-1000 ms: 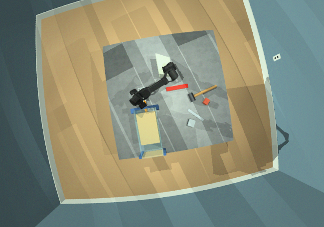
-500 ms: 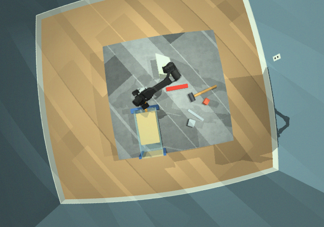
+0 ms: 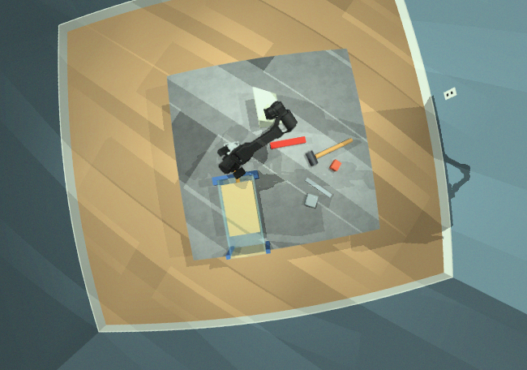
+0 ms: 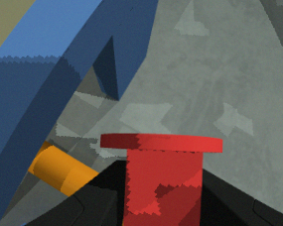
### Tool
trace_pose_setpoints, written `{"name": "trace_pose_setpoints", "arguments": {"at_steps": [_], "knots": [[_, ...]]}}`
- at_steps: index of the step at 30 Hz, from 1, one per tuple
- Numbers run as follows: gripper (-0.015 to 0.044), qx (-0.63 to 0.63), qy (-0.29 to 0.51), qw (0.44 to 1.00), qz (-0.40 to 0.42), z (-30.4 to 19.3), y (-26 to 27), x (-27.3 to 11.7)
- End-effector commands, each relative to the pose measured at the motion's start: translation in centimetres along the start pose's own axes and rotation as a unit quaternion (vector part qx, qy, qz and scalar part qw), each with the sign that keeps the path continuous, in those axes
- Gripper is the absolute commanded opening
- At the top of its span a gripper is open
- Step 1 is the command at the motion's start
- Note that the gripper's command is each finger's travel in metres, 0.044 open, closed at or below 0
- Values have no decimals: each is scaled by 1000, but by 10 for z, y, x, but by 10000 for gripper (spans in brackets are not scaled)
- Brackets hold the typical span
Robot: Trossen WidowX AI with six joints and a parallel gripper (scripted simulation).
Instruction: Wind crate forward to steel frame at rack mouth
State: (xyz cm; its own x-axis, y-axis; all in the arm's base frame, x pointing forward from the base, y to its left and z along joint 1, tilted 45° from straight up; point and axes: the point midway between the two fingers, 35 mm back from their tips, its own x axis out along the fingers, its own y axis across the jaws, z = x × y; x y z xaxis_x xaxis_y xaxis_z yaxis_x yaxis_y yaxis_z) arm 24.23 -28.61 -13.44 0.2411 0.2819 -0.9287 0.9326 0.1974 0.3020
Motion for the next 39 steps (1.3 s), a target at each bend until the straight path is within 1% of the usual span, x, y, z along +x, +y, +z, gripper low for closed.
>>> {"name": "trace_pose_setpoints", "arguments": {"at_steps": [1, 39], "knots": [[0, 1, 15, 1000, 9, -15, 8, -2], [0, 2, 17, 1000, 9, -51, 19, -20]]}}
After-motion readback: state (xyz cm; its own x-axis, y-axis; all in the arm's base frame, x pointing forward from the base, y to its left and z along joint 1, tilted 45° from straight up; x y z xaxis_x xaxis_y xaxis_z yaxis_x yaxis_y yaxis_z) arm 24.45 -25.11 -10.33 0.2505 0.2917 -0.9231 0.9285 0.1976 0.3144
